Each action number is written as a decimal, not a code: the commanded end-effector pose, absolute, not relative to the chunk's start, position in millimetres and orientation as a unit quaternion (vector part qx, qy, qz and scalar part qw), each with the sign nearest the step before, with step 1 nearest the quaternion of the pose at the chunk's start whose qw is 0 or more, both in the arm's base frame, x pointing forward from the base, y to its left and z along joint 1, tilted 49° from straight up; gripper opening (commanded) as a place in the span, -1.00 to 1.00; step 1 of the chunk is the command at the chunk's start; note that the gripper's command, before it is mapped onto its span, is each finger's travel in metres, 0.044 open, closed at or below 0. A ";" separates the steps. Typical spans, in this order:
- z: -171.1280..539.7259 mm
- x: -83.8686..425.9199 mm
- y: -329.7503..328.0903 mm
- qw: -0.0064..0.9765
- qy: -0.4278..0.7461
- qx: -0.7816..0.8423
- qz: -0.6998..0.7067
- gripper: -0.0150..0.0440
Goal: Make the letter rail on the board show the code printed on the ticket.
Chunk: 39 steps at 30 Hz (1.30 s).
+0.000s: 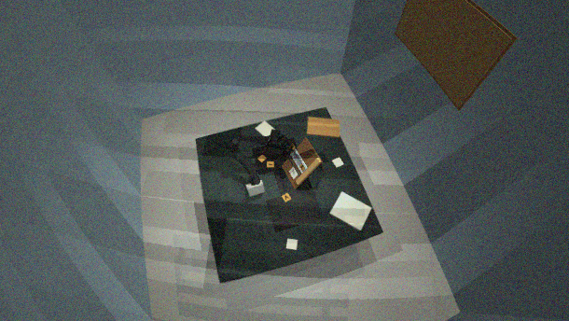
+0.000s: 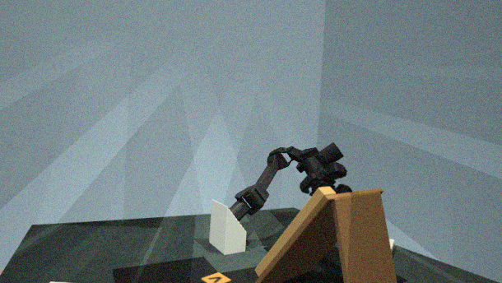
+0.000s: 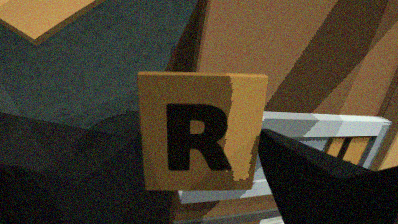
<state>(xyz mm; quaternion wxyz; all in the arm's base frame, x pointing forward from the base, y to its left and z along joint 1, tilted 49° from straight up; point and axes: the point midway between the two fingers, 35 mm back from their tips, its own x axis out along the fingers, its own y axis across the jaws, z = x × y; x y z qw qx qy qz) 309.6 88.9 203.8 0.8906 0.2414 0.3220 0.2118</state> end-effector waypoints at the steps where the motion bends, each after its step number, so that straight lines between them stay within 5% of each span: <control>1: 215.8 295.8 103.0 0.882 0.310 0.268 0.231 -0.49; 14: 244.2 249.8 139.1 0.844 0.288 0.343 0.296 -0.49; 39: 231.6 282.2 173.8 0.844 0.286 0.343 0.297 -0.49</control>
